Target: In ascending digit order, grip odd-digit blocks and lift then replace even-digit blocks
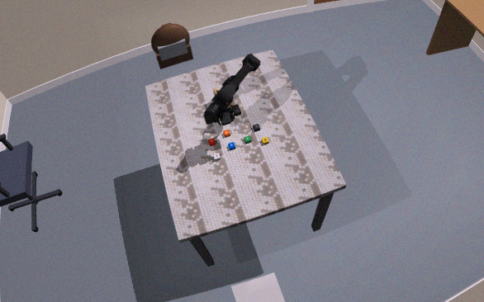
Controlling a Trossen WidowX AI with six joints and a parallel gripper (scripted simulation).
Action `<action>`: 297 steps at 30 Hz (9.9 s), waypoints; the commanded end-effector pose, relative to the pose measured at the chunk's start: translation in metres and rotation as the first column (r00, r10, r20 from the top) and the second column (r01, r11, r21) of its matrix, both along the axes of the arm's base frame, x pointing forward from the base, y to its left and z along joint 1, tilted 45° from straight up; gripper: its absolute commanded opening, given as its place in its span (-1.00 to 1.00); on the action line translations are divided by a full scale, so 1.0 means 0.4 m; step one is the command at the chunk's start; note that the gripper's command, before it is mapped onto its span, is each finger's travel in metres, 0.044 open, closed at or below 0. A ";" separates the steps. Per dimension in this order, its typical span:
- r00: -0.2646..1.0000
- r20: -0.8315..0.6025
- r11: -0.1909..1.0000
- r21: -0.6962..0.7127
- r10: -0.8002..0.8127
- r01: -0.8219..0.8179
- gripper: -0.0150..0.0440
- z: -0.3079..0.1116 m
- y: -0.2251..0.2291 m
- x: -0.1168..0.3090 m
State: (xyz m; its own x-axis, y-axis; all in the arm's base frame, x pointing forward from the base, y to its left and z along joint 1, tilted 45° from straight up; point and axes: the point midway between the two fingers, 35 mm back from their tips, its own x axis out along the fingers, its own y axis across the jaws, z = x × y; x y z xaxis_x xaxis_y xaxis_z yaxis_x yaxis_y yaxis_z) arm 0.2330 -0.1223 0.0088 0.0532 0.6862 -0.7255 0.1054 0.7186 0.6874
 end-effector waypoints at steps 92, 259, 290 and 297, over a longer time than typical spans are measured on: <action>1.000 -0.012 1.000 0.022 0.008 -0.008 -0.08 -0.155 0.174 -0.005; 1.000 -0.007 1.000 0.029 0.009 -0.008 0.00 -0.004 0.365 0.232; 1.000 -0.010 1.000 0.024 0.008 -0.008 -0.08 0.201 0.157 0.220; 1.000 -0.010 1.000 0.024 0.008 -0.008 -0.08 0.201 0.157 0.220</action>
